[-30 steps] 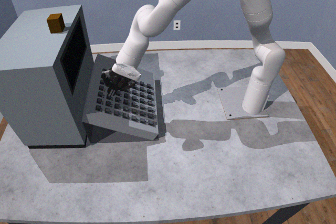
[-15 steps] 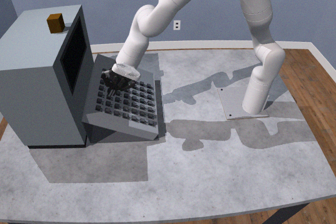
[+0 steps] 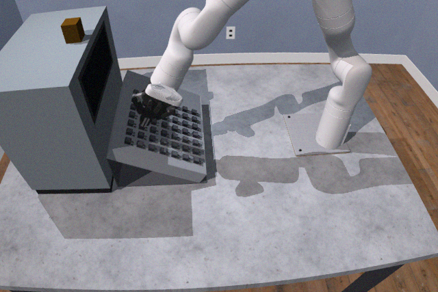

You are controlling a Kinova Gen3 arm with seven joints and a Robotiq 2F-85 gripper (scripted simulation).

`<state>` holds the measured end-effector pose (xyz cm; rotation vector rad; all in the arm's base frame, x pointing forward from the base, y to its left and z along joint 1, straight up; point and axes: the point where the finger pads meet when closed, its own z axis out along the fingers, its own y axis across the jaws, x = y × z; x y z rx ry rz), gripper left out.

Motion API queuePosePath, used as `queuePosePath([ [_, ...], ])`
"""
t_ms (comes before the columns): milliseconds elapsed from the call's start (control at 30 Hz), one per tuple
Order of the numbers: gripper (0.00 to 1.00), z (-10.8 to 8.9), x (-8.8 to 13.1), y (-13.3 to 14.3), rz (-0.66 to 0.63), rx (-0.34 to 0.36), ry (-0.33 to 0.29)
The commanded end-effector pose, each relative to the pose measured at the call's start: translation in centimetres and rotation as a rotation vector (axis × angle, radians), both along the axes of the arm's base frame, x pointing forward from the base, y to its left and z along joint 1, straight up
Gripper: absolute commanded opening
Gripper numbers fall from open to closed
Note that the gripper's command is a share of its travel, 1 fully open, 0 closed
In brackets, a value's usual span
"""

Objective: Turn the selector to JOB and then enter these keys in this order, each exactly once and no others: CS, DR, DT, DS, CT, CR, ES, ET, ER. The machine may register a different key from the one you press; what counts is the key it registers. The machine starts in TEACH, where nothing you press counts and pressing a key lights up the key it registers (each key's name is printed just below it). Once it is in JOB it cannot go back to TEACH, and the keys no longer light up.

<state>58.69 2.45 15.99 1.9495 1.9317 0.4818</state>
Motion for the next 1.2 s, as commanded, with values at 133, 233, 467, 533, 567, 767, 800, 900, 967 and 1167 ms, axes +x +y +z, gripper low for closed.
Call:
queuePosePath([
  [133,0.10,-0.04,0.14,0.00,0.000,0.000,-0.002],
  [233,0.10,-0.14,0.19,0.00,0.000,0.000,-0.002],
  [467,0.10,-0.33,0.30,0.00,0.000,0.000,-0.002],
  [533,0.10,-0.37,0.32,0.00,0.000,0.000,-0.002],
  [567,0.10,-0.37,0.32,0.00,0.000,0.000,-0.002],
  [767,0.10,-0.41,0.34,0.00,0.000,0.000,-0.002],
  [800,0.10,-0.42,0.34,0.00,0.000,0.000,-0.002],
  [900,0.10,-0.42,0.34,0.00,0.000,0.000,-0.002],
  [967,0.10,-0.42,0.34,0.00,0.000,0.000,-0.002],
  [1167,0.10,-0.42,0.34,0.00,0.000,0.000,-0.002],
])
